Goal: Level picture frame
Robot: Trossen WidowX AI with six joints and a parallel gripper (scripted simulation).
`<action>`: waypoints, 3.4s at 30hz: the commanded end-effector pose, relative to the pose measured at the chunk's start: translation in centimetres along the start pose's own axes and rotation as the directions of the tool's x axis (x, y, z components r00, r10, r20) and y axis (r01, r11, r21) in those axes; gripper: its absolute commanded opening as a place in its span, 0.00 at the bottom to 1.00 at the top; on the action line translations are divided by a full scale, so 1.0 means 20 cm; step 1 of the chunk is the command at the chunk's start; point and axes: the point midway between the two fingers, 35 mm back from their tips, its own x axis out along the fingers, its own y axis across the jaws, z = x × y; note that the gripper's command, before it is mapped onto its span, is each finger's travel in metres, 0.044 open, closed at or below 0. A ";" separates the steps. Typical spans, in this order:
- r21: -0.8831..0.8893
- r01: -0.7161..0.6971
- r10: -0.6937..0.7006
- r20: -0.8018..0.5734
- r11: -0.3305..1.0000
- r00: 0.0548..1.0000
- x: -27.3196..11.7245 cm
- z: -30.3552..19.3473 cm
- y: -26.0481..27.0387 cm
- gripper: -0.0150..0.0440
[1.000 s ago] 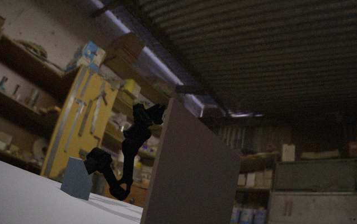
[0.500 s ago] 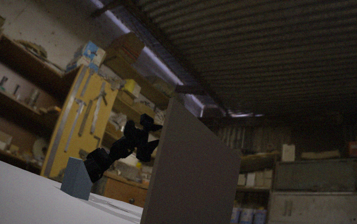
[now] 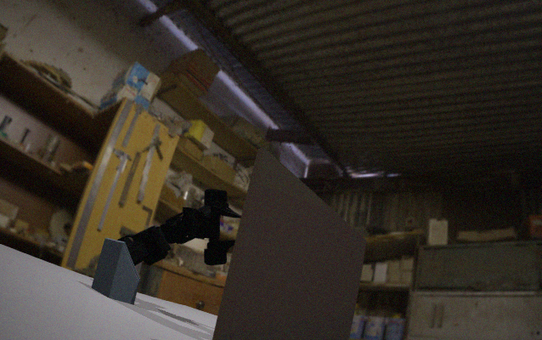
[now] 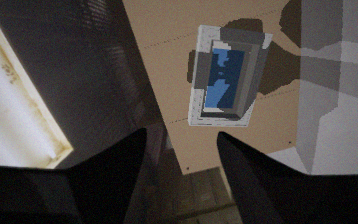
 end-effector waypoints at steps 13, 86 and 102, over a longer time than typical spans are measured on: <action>0.007 -0.002 0.002 0.005 1.000 1.000 0.00 0.01 0.00 0.69; 0.006 0.001 -0.001 0.001 1.000 1.000 0.02 0.00 0.00 0.69; 0.009 -0.004 0.004 0.000 1.000 1.000 0.33 0.06 -0.19 0.69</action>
